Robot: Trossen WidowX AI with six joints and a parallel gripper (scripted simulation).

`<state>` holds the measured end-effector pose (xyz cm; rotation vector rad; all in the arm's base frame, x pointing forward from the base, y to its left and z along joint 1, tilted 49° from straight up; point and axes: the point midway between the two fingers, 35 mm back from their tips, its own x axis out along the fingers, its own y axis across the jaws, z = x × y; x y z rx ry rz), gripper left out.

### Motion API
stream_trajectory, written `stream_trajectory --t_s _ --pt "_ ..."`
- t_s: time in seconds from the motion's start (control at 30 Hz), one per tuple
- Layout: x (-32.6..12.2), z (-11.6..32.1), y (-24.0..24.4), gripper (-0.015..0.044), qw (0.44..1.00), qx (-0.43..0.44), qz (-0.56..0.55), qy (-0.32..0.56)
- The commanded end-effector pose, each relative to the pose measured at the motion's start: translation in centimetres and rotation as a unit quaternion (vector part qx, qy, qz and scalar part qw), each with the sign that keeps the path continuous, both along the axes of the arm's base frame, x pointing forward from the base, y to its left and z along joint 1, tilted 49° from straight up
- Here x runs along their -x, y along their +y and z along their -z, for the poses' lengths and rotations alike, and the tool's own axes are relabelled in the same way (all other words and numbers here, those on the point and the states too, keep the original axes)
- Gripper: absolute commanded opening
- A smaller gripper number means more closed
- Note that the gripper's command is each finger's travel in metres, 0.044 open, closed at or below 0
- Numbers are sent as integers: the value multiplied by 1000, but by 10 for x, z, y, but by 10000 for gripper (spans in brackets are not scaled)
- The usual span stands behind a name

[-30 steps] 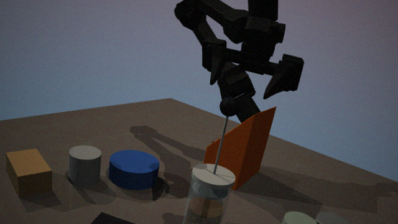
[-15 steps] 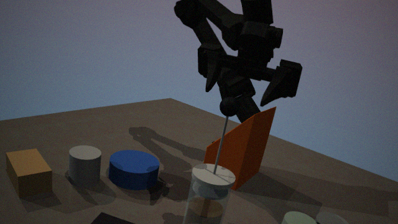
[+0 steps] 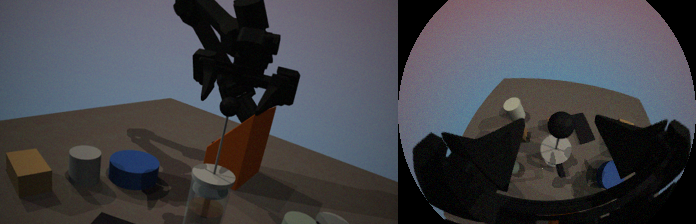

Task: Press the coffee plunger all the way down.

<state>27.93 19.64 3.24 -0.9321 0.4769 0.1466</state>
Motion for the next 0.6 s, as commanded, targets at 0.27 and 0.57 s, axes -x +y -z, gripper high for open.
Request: stream_trajectory --t_s 0.27,0.57 --pt "-2 1 0 151 1000 1 -2 1" --pt "-2 1 0 124 1000 1 -2 1"
